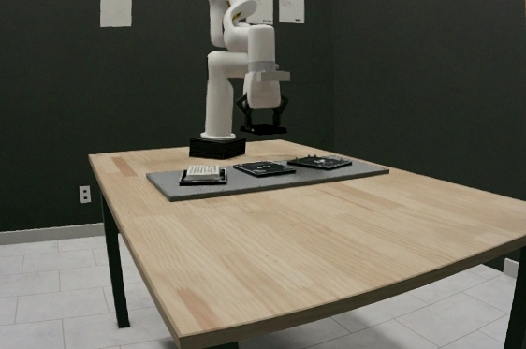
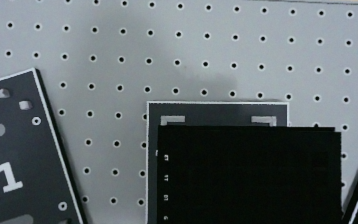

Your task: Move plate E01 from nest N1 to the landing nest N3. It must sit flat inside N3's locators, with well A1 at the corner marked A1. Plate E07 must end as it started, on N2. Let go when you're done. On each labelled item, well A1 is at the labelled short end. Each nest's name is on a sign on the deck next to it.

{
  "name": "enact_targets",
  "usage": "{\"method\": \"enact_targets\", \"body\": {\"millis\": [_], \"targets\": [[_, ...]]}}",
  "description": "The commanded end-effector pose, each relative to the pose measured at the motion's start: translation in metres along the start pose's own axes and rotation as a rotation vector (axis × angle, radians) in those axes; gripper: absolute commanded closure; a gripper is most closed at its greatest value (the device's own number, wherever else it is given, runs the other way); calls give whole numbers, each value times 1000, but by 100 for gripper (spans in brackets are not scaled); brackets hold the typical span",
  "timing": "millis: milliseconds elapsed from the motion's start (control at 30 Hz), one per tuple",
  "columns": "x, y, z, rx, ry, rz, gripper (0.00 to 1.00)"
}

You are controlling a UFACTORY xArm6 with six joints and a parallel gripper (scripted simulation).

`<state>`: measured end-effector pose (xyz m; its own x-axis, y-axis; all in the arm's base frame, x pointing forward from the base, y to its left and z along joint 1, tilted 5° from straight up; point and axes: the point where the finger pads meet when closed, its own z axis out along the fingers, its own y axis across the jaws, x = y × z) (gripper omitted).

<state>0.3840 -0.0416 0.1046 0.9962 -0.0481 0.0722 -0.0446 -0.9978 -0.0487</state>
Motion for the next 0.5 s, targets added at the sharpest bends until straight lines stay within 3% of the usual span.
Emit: {"method": "enact_targets", "body": {"millis": [0,467], "targets": [[1,0,2,0,4,0,100],[1,0,22,0,4,0,100]]}}
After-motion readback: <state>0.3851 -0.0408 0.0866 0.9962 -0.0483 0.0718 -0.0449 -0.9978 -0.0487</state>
